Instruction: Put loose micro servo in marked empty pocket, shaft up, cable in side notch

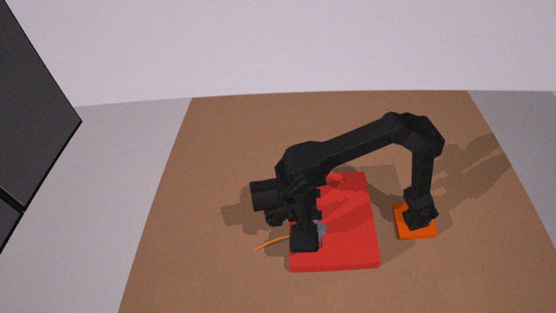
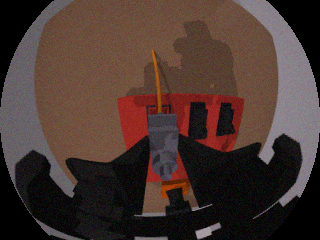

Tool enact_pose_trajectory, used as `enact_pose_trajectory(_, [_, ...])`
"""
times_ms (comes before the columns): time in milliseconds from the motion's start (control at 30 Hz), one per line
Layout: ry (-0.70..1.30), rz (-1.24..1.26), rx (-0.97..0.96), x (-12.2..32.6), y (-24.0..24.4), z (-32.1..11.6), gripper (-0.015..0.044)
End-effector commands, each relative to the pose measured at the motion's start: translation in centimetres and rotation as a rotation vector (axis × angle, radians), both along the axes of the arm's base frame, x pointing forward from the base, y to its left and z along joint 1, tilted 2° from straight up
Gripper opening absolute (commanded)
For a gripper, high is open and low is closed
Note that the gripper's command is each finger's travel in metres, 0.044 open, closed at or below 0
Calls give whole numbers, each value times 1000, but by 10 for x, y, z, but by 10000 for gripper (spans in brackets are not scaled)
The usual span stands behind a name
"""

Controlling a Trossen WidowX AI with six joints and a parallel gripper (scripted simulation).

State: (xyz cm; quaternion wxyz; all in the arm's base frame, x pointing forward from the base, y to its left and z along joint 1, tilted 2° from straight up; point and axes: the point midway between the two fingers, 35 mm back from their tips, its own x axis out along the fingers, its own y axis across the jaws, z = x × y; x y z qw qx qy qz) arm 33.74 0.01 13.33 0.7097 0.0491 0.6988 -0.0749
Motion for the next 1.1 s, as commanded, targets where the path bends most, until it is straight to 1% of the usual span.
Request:
enact_pose_trajectory(0, [-5,7,1,3,0,-1,0])
enact_pose_trajectory(367, [-5,7,1,3,-1,-17,0])
enact_pose_trajectory(1067, [-5,7,1,3,-1,-26,0])
